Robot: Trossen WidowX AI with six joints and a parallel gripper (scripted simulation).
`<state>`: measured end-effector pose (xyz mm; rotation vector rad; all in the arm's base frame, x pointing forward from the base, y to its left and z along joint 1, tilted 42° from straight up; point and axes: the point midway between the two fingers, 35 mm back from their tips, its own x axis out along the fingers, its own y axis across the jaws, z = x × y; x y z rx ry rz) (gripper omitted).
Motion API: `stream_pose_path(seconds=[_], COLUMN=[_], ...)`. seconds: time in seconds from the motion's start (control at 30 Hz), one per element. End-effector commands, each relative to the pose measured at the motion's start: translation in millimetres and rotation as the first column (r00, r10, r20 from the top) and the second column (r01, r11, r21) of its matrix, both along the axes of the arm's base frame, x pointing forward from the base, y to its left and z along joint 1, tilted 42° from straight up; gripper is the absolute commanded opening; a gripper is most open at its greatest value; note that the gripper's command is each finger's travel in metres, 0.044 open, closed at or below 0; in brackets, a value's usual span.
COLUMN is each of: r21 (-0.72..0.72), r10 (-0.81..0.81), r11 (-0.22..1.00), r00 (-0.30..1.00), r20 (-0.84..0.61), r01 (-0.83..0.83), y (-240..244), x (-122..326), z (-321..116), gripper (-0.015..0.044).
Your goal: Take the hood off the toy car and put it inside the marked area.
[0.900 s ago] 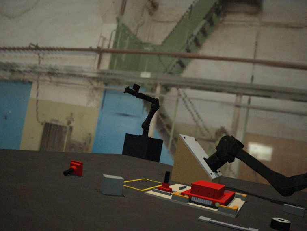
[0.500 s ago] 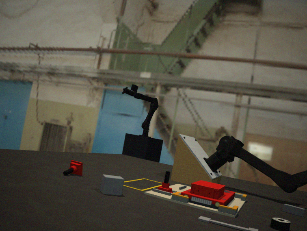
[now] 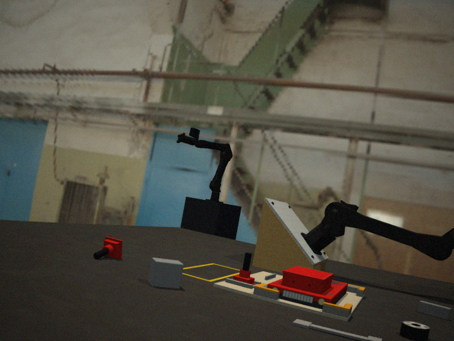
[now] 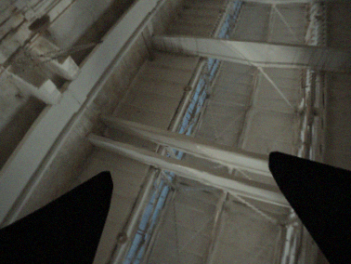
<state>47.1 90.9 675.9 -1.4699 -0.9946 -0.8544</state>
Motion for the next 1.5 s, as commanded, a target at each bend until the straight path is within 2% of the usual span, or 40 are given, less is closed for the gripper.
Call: stream_pose_path(seconds=[0.0, 0.27, 0.47, 0.77, 1.07, 1.2, 1.47], r21=[0.157, 0.44, 0.604, 0.751, 0.928, 0.968, 0.976], r10=[0.052, 0.207, 0.324, 0.452, 0.666, 0.727, 0.839], r11=[0.987, 0.888, 0.779, 0.643, 0.37, 0.251, 0.094], r00=[0.998, 0.971, 0.933, 0.866, 0.71, 0.659, 0.513], r20=[-0.048, -0.117, -0.16, -0.212, -0.23, -0.191, -0.184], r01=[-0.044, -0.136, -0.167, -0.152, -0.046, 0.004, 0.195], y=[-57.8, -150.7, -200.6, -239.7, -274.1, -277.5, -269.7], x=[10.1, 45.3, 82.6, 132.7, 212.3, 242.7, 296.4], z=[2.3, -10.4, -32.7, -68.8, -140.5, -173.2, -241.5], gripper=[0.044, 0.044, 0.044, 0.044, 0.044, 0.044, 0.044])
